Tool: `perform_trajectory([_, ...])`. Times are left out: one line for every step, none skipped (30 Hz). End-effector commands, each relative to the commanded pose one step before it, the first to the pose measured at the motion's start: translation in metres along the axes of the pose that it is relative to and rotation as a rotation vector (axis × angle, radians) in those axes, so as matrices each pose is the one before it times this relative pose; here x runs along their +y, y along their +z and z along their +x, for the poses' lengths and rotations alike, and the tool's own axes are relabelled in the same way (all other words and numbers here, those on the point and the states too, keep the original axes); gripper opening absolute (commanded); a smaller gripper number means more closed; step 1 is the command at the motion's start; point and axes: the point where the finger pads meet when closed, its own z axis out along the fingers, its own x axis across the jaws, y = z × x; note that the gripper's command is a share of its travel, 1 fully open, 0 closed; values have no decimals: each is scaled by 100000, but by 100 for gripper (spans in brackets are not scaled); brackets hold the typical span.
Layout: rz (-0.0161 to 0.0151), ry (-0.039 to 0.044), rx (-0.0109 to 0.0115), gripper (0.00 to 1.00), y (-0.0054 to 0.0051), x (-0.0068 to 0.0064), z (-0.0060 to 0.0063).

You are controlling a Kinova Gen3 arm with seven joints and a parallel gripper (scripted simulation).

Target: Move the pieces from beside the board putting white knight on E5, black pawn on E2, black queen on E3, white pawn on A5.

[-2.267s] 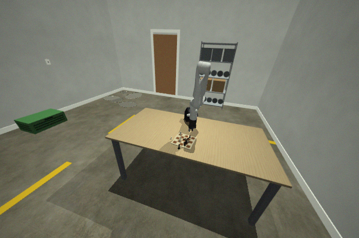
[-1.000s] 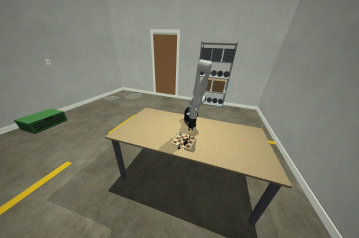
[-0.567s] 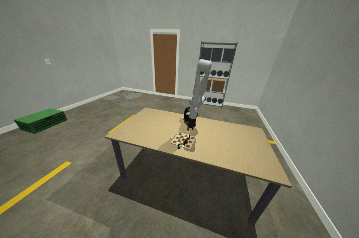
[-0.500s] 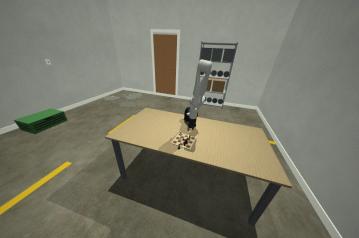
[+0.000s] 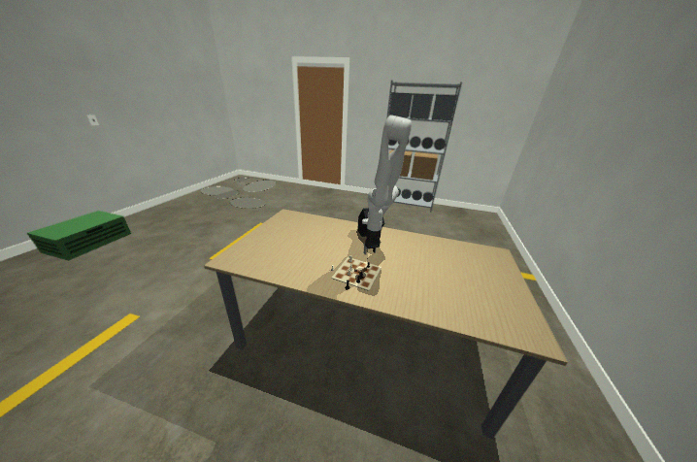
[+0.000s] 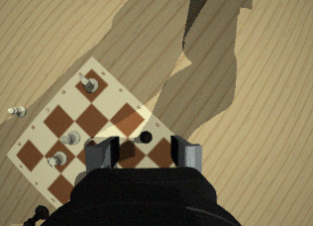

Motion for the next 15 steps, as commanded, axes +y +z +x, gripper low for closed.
perform_trajectory([-2823, 1941, -3031, 100, 25, 58, -154])
perform_trajectory([46, 1806, -265, 100, 14, 86, -173])
perform_trajectory([54, 2222, -321, 100, 17, 109, -209])
perform_trajectory([61, 2657, -376, 100, 20, 134, -245])
perform_trajectory([66, 3105, -429, 100, 23, 163, -279])
perform_trajectory([71, 3558, -478, 100, 26, 194, -310])
perform_trajectory([73, 4012, -522, 100, 29, 229, -337])
perform_trajectory([74, 4462, -558, 100, 32, 266, -359])
perform_trajectory([73, 4901, -586, 100, 34, 306, -374])
perform_trajectory([72, 5325, -605, 100, 37, 348, -382])
perform_trajectory([70, 5729, -614, 100, 38, 391, -382])
perform_trajectory([68, 6110, -613, 100, 39, 435, -373])
perform_trajectory([68, 6464, -601, 100, 39, 478, -356])
perform_trajectory([69, 6787, -578, 100, 38, 520, -329])
perform_trajectory([0, 0, 0, 100, 0, 0, 0])
